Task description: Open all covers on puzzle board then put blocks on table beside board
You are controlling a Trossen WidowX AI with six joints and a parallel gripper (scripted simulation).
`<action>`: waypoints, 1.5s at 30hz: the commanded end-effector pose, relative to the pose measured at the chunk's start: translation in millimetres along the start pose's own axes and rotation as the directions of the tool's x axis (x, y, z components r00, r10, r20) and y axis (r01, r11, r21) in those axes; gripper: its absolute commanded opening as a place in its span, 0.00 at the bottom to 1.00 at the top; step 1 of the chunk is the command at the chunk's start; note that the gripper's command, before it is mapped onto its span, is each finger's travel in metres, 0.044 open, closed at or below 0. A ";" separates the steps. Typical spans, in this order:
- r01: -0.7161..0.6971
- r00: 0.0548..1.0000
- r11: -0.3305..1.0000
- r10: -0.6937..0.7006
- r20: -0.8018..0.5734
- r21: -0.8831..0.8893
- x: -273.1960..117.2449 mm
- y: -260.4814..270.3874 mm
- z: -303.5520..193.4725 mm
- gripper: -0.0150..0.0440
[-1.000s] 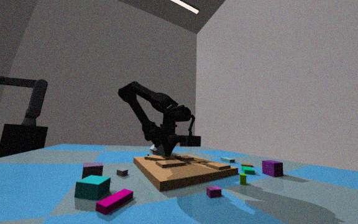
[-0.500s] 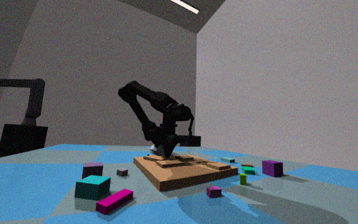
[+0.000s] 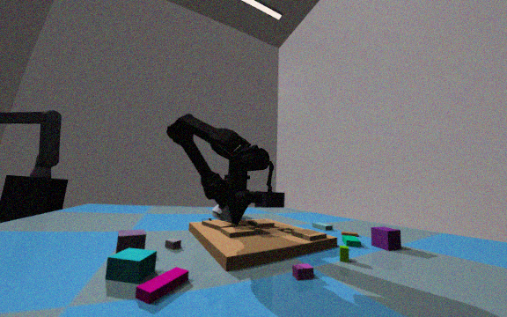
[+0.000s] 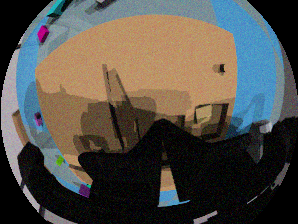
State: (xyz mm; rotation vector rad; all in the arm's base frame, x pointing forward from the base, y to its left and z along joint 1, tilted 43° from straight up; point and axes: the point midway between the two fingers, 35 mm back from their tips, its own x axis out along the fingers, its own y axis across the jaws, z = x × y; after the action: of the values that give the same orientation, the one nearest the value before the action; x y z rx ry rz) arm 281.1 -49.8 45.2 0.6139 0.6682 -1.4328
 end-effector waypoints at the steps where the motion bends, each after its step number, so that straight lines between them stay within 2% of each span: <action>1: 0.005 1.000 1.000 -0.005 0.006 -0.003 1.1 1.8 3.5 0.25; 18: 0.004 1.000 1.000 -0.004 0.007 -0.003 0.2 12.2 19.4 0.25; 45: 0.004 1.000 1.000 -0.004 0.004 -0.003 -34.4 15.2 19.5 0.25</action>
State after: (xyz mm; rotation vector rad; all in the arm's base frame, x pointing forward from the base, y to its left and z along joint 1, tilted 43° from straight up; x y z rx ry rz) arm 296.3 -42.5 80.8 0.5999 0.6675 -1.4349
